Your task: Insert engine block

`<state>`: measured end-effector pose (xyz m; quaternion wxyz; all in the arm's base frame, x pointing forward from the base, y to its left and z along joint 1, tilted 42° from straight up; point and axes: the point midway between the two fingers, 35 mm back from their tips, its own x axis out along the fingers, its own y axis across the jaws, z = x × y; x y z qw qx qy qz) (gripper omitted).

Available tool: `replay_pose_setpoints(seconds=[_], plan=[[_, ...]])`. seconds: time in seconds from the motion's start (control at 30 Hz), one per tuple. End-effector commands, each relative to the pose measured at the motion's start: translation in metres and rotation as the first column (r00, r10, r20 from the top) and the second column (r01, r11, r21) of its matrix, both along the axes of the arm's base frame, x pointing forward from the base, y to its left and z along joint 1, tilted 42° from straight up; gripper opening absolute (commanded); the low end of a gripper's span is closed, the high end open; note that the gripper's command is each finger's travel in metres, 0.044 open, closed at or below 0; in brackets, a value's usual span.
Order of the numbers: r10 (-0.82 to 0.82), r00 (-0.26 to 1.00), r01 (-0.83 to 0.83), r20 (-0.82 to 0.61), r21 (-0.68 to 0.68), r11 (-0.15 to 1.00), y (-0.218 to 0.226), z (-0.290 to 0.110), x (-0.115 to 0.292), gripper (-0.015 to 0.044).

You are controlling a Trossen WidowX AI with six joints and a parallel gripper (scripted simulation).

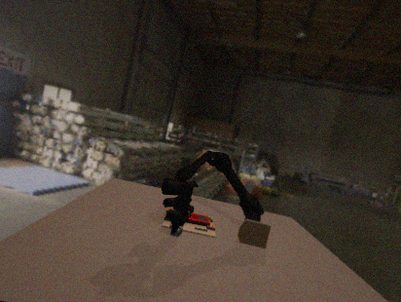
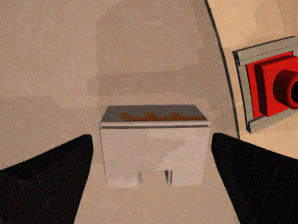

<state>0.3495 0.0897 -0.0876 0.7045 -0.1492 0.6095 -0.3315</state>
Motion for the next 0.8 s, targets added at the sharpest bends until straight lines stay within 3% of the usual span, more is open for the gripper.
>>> replay_pose_setpoints(seconds=[0.0, 0.23, 0.47, 0.77], plan=[[0.005, 1.0, -0.005, -0.003, -0.004, 1.0, -0.001, -0.001, 0.0, 0.023], [0.005, 1.0, -0.005, -0.003, -0.004, 1.0, -0.001, -0.001, 0.0, 0.0183], [0.005, 1.0, -0.005, -0.003, -0.002, 1.0, 0.008, 0.009, 0.002, 0.0], [0.005, 1.0, -0.005, -0.004, 0.0, 1.0, 0.027, 0.03, 0.005, 0.0]])
